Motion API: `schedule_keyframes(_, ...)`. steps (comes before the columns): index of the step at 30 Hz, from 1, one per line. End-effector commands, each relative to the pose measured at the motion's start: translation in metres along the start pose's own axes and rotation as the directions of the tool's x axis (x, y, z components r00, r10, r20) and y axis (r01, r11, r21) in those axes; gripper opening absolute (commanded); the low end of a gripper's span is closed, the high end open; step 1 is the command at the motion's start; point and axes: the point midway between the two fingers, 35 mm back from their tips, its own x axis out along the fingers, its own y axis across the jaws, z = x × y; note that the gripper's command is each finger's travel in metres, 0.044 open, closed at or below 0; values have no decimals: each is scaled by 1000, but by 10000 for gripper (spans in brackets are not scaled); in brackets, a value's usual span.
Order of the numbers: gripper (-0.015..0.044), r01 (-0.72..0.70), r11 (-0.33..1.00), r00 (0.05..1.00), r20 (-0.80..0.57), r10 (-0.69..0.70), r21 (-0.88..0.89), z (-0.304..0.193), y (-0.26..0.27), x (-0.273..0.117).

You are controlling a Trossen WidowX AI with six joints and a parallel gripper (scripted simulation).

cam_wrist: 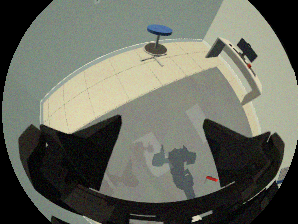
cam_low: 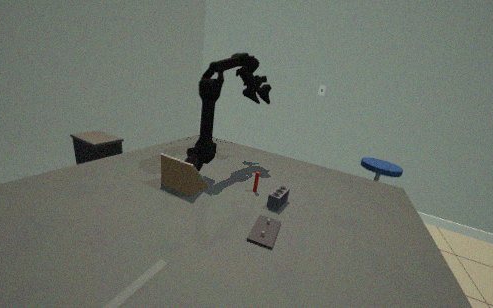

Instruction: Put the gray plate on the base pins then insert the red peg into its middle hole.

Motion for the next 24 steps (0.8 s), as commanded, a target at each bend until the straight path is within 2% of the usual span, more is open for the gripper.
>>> schedule_keyframes(1,440,83,968,984,-133,-116,-236,-26,3,50)
schedule_keyframes(7,440,83,846,882,-356,-308,-527,-69,-37,126)
schedule_keyframes(13,440,-40,786,712,-569,-411,-617,-111,-115,168)
schedule_keyframes(19,440,-237,808,550,-760,-346,-539,-155,-206,182)
schedule_keyframes(24,440,-351,848,493,-848,-194,-398,-192,-283,165)
